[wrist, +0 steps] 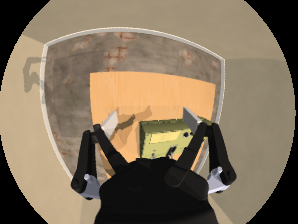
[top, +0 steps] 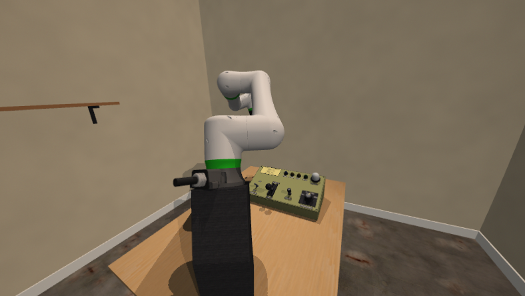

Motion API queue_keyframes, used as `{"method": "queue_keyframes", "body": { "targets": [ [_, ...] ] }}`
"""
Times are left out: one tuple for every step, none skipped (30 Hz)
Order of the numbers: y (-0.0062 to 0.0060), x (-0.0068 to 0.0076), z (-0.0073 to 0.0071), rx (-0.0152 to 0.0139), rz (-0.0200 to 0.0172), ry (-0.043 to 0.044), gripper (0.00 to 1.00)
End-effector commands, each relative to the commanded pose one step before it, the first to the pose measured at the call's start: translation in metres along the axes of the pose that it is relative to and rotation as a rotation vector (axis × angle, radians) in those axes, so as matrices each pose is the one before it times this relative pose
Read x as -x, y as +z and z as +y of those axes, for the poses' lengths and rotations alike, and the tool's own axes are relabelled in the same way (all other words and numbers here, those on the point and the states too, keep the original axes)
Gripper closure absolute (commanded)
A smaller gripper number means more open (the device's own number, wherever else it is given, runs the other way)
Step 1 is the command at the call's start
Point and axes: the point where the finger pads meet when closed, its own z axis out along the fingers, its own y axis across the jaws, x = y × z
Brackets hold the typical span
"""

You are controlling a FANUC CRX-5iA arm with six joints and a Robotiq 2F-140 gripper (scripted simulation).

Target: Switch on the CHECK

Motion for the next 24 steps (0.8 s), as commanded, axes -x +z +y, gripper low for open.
{"method": "queue_keyframes", "body": {
  "targets": [
    [0.00587, 0.01031, -0.00951, -0.00503, 0.02551, 0.00439, 0.00],
    [0.00000, 0.00000, 0.00000, 0.00000, 0.00000, 0.00000, 0.00],
    [0.00000, 0.00000, 0.00000, 0.00000, 0.00000, 0.00000, 0.00],
    [0.00000, 0.00000, 0.00000, 0.00000, 0.00000, 0.00000, 0.00],
    [0.00000, 0.00000, 0.00000, 0.00000, 0.00000, 0.00000, 0.00],
    [0.00000, 0.00000, 0.00000, 0.00000, 0.00000, 0.00000, 0.00],
    [0.00000, 0.00000, 0.00000, 0.00000, 0.00000, 0.00000, 0.00],
    [0.00000, 0.00000, 0.00000, 0.00000, 0.00000, 0.00000, 0.00],
    [0.00000, 0.00000, 0.00000, 0.00000, 0.00000, 0.00000, 0.00],
    [0.00440, 0.01049, -0.00674, -0.00482, 0.01556, 0.00345, 0.00],
    [0.00408, 0.01160, -0.00585, -0.00526, 0.01501, 0.00387, 0.00],
    [0.00000, 0.00000, 0.00000, 0.00000, 0.00000, 0.00000, 0.00],
    [0.00000, 0.00000, 0.00000, 0.00000, 0.00000, 0.00000, 0.00],
    [0.00000, 0.00000, 0.00000, 0.00000, 0.00000, 0.00000, 0.00],
    [0.00000, 0.00000, 0.00000, 0.00000, 0.00000, 0.00000, 0.00],
    [0.00000, 0.00000, 0.00000, 0.00000, 0.00000, 0.00000, 0.00],
    [0.00000, 0.00000, 0.00000, 0.00000, 0.00000, 0.00000, 0.00],
    [0.00000, 0.00000, 0.00000, 0.00000, 0.00000, 0.00000, 0.00],
    [0.00000, 0.00000, 0.00000, 0.00000, 0.00000, 0.00000, 0.00],
    [0.00000, 0.00000, 0.00000, 0.00000, 0.00000, 0.00000, 0.00],
    [0.00000, 0.00000, 0.00000, 0.00000, 0.00000, 0.00000, 0.00],
    [0.00000, 0.00000, 0.00000, 0.00000, 0.00000, 0.00000, 0.00],
    [0.00000, 0.00000, 0.00000, 0.00000, 0.00000, 0.00000, 0.00],
    [0.00372, 0.01258, -0.00494, -0.00567, 0.01444, 0.00425, 0.00]
  ]
}}
